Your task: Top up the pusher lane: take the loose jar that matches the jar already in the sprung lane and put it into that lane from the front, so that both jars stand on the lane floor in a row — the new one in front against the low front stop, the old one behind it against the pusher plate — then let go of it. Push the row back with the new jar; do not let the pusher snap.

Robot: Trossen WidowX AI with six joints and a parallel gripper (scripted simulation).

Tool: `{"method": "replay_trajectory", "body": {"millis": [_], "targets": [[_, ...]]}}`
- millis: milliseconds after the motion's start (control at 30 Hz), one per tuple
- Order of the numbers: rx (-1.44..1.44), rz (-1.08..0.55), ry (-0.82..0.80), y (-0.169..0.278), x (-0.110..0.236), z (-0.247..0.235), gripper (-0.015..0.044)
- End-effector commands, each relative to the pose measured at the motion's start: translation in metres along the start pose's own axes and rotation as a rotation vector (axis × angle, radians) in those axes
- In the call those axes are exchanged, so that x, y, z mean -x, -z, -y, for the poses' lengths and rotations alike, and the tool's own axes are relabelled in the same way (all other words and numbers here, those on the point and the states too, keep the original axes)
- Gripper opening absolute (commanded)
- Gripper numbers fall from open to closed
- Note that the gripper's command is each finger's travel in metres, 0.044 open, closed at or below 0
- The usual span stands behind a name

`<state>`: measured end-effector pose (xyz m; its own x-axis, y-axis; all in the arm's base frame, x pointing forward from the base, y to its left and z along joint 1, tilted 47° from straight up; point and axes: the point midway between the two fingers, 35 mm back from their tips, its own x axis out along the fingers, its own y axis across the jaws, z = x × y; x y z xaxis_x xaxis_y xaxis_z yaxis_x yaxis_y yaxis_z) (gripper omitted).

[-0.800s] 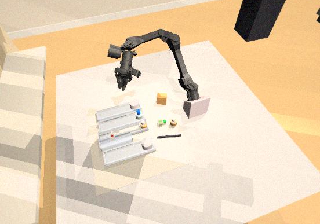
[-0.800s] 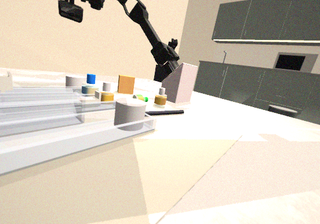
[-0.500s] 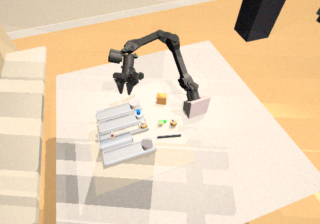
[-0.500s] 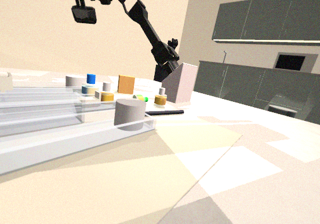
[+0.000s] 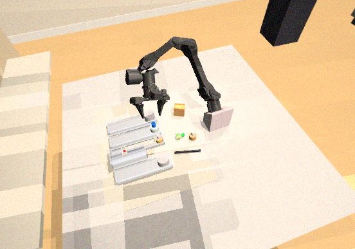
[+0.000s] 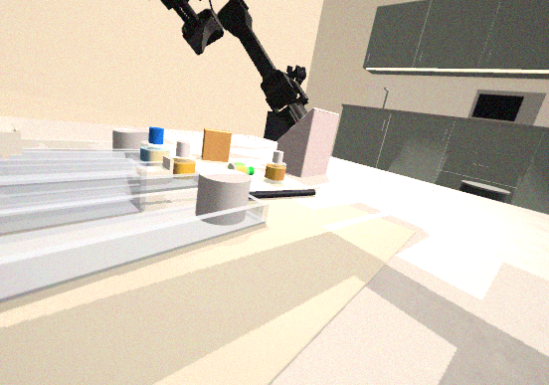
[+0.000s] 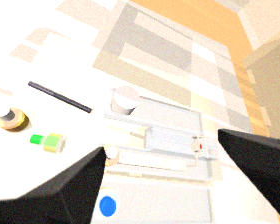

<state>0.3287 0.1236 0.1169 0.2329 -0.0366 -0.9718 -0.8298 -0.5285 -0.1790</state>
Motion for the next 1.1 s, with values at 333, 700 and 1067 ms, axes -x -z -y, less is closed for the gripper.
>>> {"method": "replay_trajectory", "body": {"millis": [333, 700, 1067], "targets": [[-0.9, -0.319, -0.213, -0.057, -0.065, -0.084, 0.044], [-1.314, -0.565, -0.125, -0.071, -0.081, -0.13, 0.044], [-1.672, -0.782, 0.12, -0.074, -0.088, -0.174, 0.044]]}}
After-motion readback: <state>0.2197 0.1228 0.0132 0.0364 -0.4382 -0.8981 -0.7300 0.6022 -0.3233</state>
